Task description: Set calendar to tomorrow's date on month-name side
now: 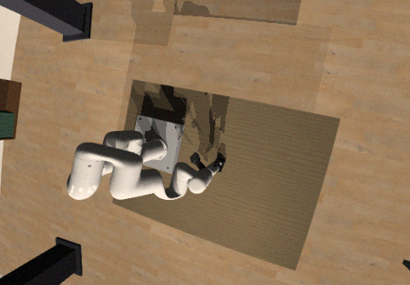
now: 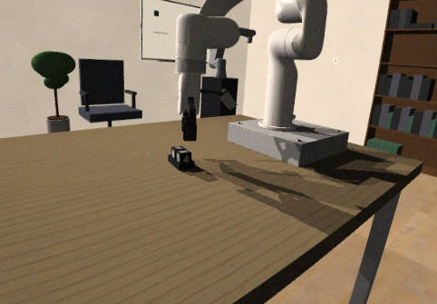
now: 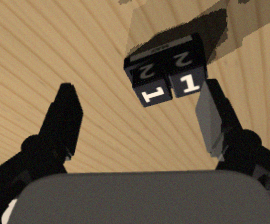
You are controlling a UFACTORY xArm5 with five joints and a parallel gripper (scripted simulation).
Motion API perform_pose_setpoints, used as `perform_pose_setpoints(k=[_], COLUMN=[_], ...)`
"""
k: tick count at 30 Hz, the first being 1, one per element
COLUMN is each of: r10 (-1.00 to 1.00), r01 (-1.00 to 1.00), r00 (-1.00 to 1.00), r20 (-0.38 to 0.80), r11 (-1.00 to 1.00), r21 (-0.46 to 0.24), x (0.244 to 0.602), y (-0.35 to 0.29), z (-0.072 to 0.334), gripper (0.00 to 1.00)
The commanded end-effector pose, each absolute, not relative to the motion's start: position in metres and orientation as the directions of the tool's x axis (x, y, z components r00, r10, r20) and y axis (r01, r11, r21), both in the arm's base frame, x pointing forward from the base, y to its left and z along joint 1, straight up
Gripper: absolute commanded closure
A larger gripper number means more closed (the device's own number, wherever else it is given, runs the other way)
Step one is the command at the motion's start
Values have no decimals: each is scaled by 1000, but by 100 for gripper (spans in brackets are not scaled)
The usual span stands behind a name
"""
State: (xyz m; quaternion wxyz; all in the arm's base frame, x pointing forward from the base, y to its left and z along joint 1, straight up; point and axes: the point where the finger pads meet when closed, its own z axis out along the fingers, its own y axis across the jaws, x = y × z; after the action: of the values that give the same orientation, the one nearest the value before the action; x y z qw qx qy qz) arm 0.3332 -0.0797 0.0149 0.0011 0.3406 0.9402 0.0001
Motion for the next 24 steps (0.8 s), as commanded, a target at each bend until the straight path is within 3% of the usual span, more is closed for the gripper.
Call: perform_pose_setpoints(k=[1,24], r10=[640,640], r01=[640,640], r00=[-768,-768], r20=[-3,-3], r11=[768,768], r21=[1,1], x=[337,355], y=[-82,-95], z=[16,19], gripper=[0,0])
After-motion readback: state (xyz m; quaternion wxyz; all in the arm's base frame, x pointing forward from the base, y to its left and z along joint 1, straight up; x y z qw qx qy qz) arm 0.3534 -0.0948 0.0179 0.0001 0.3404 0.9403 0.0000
